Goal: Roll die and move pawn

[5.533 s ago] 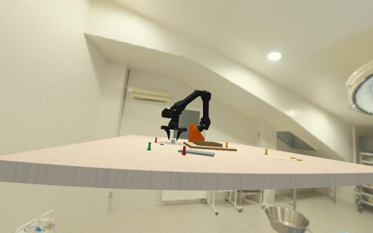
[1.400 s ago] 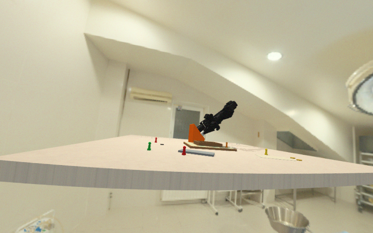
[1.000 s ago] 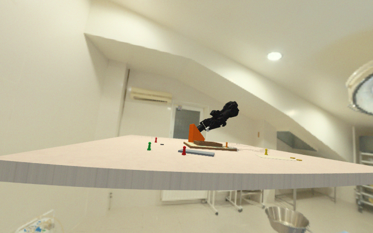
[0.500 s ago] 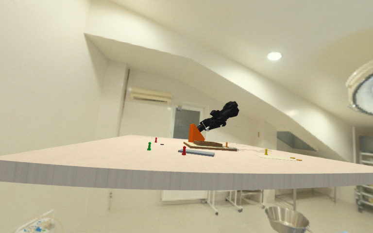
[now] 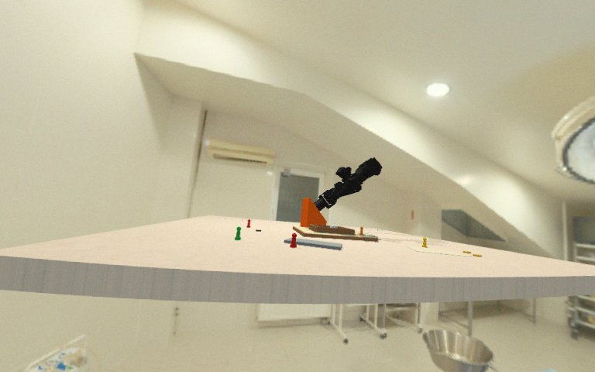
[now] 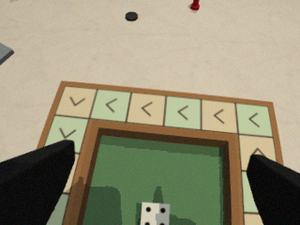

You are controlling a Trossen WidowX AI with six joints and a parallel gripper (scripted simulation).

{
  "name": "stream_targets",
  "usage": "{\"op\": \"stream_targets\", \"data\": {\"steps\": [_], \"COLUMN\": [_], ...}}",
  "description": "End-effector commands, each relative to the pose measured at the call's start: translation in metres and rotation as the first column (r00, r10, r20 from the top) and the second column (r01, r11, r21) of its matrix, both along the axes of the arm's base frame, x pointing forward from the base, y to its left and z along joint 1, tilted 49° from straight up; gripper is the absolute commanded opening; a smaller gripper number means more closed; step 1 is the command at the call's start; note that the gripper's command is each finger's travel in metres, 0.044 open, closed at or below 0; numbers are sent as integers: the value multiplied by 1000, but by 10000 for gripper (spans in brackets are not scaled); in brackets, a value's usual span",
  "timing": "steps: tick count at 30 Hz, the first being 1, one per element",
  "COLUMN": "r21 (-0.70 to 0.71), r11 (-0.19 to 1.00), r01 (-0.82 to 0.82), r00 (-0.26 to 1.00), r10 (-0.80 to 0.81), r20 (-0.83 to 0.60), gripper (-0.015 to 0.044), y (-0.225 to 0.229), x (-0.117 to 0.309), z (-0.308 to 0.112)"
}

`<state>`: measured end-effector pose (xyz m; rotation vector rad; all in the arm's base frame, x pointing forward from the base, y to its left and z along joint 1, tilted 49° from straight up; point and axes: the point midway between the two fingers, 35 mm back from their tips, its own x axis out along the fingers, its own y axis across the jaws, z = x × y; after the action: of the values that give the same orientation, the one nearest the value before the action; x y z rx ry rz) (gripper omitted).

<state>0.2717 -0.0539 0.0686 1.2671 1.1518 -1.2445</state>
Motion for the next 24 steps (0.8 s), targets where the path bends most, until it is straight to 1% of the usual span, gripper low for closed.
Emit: {"op": "stream_targets", "data": {"steps": [1, 2, 4, 7, 9, 10, 12, 13, 14, 15, 16, 18, 19, 21, 23, 24], "r21": [58, 132, 324, 586, 711, 740, 749, 700, 700, 699, 695, 659, 625, 528, 397, 322], "r11": [998, 991, 945, 809, 702, 672, 662, 714, 714, 714, 712, 681, 649, 559, 437, 366], "r01": [-21, -32, -46, -42, -41, -41, -42, -22, -22, -42, -102, -320, -434, -639, -807, -873], "r00": [999, 998, 995, 997, 999, 999, 999, 1000, 1000, 999, 995, 947, 901, 769, 590, 487], "r10": [22, 39, 71, 69, 27, 10, 4, 23, 23, 37, 79, 231, 310, 455, 572, 619], "r20": [-29, -48, -67, -23, 31, 47, 52, 8, 8, 22, 65, 222, 303, 450, 570, 617], "gripper": [440, 440, 440, 440, 440, 440, 440, 440, 440, 414, 387, 335, 309, 256, 204, 200], "y": [1, 4, 9, 15, 15, 14, 14, 13, 13, 13, 15, 22, 26, 34, 43, 48], "x": [-3, -5, -7, -7, -3, -2, -1, -6, -6, -5, -3, 7, 13, 23, 33, 38], "z": [-5, -12, -27, -41, -45, -45, -46, -48, -48, -48, -47, -41, -38, -32, -25, -21]}}
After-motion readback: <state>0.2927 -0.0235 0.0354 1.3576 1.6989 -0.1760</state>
